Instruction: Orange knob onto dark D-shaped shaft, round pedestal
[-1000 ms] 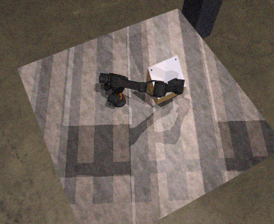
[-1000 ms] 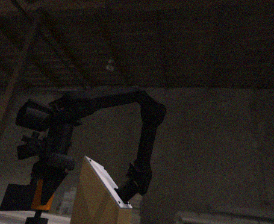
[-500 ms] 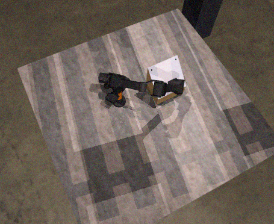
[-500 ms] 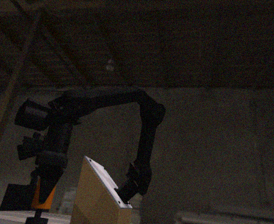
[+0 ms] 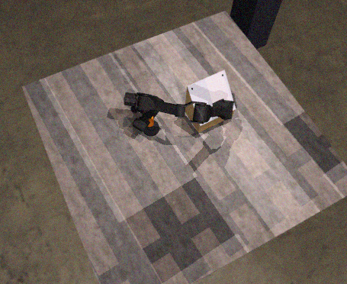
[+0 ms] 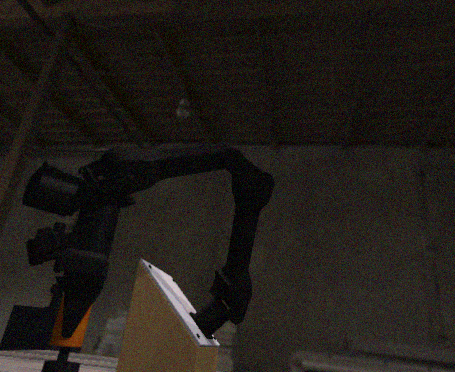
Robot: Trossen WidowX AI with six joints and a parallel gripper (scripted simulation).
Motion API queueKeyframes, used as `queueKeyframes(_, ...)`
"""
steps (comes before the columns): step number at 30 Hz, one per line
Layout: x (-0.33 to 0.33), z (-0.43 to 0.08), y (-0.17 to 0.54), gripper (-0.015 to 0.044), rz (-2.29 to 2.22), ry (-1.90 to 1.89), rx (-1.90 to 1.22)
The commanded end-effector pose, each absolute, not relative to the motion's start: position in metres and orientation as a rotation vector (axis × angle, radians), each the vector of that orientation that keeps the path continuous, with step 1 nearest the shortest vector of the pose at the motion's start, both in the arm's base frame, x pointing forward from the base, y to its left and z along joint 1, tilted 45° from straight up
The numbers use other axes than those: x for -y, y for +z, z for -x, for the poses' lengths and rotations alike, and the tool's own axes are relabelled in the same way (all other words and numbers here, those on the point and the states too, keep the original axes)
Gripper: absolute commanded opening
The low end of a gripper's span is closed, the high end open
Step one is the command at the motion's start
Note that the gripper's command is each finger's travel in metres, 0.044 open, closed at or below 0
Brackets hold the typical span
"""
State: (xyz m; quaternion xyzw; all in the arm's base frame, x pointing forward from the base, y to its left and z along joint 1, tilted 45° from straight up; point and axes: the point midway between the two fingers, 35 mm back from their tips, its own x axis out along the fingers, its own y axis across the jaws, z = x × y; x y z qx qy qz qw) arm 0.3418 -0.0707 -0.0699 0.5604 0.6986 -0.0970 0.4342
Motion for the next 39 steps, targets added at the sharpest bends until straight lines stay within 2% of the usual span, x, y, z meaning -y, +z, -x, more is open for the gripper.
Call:
queueKeyframes(1,0.0719,-0.3433,-0.0693,0.0,-1.397,-0.244,-1.731)
queueKeyframes(39,0.0696,-0.3374,-0.0713,0.0,-1.398,-0.244,-1.731)
